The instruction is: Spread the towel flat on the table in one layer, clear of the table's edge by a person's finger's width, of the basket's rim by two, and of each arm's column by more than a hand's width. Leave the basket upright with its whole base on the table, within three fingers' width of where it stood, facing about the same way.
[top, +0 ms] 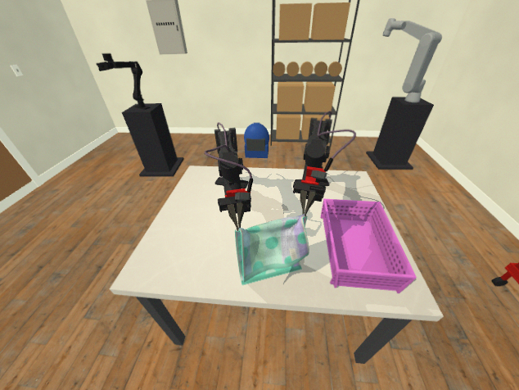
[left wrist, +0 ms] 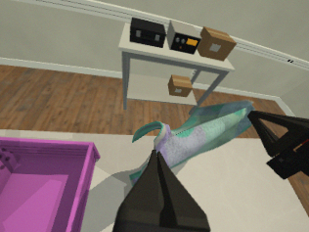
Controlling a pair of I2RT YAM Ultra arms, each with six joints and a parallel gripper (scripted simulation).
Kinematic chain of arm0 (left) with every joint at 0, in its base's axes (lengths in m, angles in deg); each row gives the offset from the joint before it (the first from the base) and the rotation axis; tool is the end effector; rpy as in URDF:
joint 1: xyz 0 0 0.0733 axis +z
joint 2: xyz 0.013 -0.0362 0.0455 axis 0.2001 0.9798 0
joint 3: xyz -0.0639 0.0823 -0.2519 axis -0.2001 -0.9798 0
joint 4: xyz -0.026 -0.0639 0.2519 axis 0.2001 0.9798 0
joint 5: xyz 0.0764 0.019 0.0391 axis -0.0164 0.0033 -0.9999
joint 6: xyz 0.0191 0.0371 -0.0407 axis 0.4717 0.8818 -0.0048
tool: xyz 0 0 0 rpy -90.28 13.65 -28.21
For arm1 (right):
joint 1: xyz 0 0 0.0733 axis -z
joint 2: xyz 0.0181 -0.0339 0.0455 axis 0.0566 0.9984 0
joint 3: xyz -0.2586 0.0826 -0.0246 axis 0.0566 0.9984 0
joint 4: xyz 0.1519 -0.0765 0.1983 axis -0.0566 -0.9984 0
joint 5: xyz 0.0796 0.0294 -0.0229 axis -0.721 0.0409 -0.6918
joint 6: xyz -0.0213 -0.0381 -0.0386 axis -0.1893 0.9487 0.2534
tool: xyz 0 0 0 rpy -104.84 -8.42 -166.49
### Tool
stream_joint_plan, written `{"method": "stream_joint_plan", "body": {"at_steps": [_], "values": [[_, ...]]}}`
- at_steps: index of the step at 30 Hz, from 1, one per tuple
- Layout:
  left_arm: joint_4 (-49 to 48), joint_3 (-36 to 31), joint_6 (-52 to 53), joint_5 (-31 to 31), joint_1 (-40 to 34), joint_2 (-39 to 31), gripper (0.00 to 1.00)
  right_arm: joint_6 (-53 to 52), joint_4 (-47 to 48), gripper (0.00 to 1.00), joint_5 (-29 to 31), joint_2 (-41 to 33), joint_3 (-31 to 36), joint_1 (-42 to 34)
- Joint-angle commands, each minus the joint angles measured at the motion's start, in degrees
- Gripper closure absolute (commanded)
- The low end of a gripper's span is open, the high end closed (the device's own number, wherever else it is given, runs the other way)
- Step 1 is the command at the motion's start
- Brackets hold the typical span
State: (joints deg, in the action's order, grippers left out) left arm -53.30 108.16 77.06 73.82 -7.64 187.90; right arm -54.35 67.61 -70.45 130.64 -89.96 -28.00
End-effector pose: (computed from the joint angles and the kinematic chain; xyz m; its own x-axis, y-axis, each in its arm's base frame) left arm 0.4519 -0.1564 0.3629 -0.4358 0.1477 -0.8878 0.3332 0.9428 -0.0067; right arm 0.4769 0.2218 0.3457 -0.3001 -0.1385 -0.9438 -0.4335 0.9011 0.0056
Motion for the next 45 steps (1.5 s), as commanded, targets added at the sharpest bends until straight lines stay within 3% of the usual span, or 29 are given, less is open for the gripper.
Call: {"method": "stream_joint_plan", "body": {"at_steps": [1, 16, 23, 30, 39, 40, 44, 45], "values": [[0.89, 2.3, 0.49, -1.05, 0.79, -0.86, 1.0, 0.07, -0.19, 1.0, 1.37, -0.09, -2.05, 0.96], [0.89, 2.3, 0.49, -1.05, 0.79, -0.86, 1.0, 0.07, -0.19, 1.0, 1.37, -0.09, -2.05, 0.96], [-1.32, 2.98, 0.5, -1.08, 1.72, 1.1, 1.0, 0.09, -3.66, 1.0, 1.34, 4.77, -8.74, 0.23], [0.18, 3.12, 0.48, -1.07, 1.71, 0.25, 1.0, 0.06, -4.58, 1.0, 1.38, 3.69, -9.69, 0.28], [-0.47, -1.42, 0.49, -1.01, 1.73, 1.99, 1.0, 0.12, -3.98, 1.0, 1.36, 5.24, -5.1, 0.29], [0.47, -2.53, 0.49, -1.01, 1.16, 0.66, 1.0, 0.12, -2.24, 1.0, 1.36, 2.78, -2.24, 0.43], [0.11, -0.69, 0.45, -1.04, 1.15, 0.37, 1.0, 0.1, -1.71, 1.0, 1.37, 2.51, -1.61, 0.43], [2.29, -4.06, 0.53, -0.96, -0.08, -0.14, 1.0, 0.12, -0.73, 1.0, 1.35, 0.17, 3.31, 0.57]]}}
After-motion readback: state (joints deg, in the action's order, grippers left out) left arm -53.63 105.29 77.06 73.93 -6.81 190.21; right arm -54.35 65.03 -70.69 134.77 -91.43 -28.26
